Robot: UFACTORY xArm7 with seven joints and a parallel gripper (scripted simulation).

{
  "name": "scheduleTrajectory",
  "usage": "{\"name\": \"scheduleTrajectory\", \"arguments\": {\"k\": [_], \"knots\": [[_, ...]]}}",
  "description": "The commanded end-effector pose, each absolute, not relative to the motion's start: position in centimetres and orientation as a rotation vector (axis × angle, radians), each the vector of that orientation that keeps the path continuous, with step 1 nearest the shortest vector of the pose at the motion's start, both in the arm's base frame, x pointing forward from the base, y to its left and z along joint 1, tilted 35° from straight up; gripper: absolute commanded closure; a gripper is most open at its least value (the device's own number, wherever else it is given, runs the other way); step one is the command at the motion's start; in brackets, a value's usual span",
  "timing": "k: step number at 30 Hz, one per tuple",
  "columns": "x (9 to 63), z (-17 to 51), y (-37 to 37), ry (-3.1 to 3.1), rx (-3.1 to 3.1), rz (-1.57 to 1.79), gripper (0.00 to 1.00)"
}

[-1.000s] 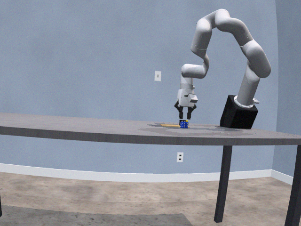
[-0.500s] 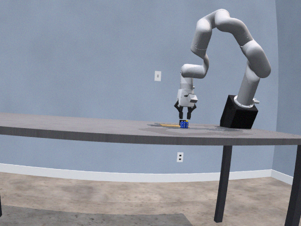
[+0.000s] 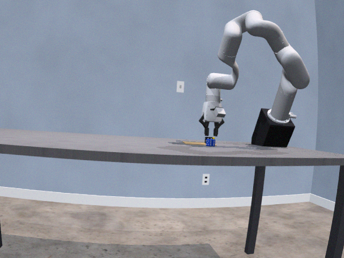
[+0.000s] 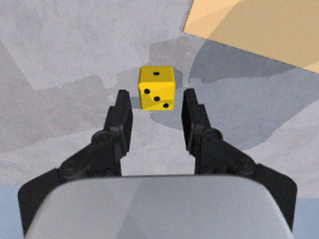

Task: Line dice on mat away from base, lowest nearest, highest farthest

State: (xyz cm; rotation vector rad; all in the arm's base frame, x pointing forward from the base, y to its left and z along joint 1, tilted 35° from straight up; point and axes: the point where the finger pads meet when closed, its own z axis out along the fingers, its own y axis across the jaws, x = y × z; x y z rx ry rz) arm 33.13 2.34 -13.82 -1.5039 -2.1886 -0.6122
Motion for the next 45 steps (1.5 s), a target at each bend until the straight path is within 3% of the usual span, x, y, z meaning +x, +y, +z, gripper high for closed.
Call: {"name": "scheduleTrajectory", "arguments": {"k": [1,45], "knots": [[33.3,-13.8,2.2,-2.190,-1.508,-0.613,0.53],[33.1,-15.7,3.5,-2.190,-1.508,-0.613,0.53]]}}
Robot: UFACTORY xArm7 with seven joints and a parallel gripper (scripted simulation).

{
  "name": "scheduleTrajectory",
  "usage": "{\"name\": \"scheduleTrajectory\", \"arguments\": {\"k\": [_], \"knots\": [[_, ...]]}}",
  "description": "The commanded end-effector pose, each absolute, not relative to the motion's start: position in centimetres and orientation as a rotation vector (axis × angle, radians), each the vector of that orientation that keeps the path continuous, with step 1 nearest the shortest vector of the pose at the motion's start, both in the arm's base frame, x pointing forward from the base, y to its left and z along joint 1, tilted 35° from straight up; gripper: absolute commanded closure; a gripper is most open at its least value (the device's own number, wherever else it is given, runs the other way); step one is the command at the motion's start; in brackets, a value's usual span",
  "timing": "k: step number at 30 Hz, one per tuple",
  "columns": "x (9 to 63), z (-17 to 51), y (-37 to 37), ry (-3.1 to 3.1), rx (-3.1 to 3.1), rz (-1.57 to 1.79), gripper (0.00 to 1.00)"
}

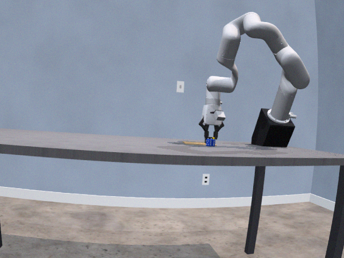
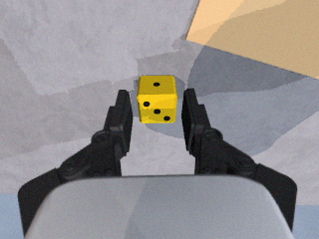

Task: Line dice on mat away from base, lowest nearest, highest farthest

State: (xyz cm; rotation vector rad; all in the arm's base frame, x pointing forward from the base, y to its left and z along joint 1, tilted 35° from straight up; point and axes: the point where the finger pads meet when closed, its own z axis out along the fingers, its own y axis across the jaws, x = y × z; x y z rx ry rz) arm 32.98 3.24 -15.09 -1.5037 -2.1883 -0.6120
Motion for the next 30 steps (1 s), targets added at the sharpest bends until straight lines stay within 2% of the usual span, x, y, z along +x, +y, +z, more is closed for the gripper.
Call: {"name": "scheduleTrajectory", "arguments": {"k": [1,30], "knots": [[33.05,-15.83,3.60,-2.190,-1.508,-0.613,0.53],[32.97,-16.57,4.12,-2.190,-1.508,-0.613,0.53]]}}
